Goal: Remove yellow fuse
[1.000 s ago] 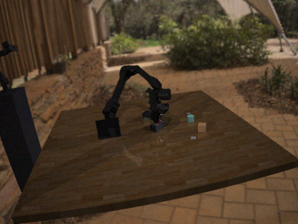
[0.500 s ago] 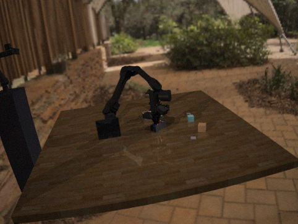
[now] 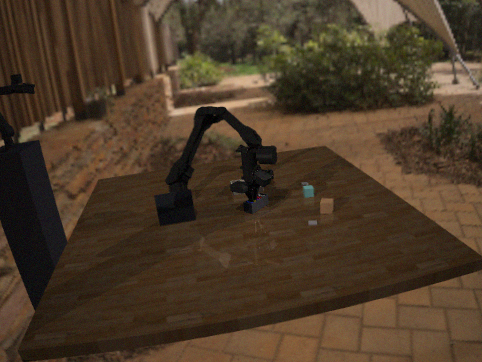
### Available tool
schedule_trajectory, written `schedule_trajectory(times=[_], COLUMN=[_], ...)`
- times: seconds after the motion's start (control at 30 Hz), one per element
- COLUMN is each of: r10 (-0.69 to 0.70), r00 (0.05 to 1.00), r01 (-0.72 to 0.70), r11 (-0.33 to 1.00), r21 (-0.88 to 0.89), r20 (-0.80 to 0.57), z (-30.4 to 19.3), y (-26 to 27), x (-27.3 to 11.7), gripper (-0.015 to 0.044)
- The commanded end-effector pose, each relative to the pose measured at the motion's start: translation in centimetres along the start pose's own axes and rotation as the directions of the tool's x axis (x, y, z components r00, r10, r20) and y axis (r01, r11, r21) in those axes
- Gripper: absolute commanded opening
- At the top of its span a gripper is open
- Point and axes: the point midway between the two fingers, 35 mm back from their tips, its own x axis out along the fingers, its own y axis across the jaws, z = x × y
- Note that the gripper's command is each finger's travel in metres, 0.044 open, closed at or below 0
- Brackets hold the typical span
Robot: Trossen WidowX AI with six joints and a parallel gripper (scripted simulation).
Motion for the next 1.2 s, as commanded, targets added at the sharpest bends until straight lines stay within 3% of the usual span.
schedule_trajectory(times=[0.0, 0.43, 1.17], r10=[0.002, 0.0, 0.0], r00=[1.0, 1.0, 1.0], r01=[-0.002, 0.0, 0.0], r11=[1.0, 1.0, 1.0], r21=[0.007, 0.001, 0.002], r20=[-0.004, 0.0, 0.0], z=[-0.1, 0.0, 0.03], y=[-0.04, 0.0, 0.0], x=[0.11, 0.0, -0.85], gripper=[0.0064, 0.0, 0.0])
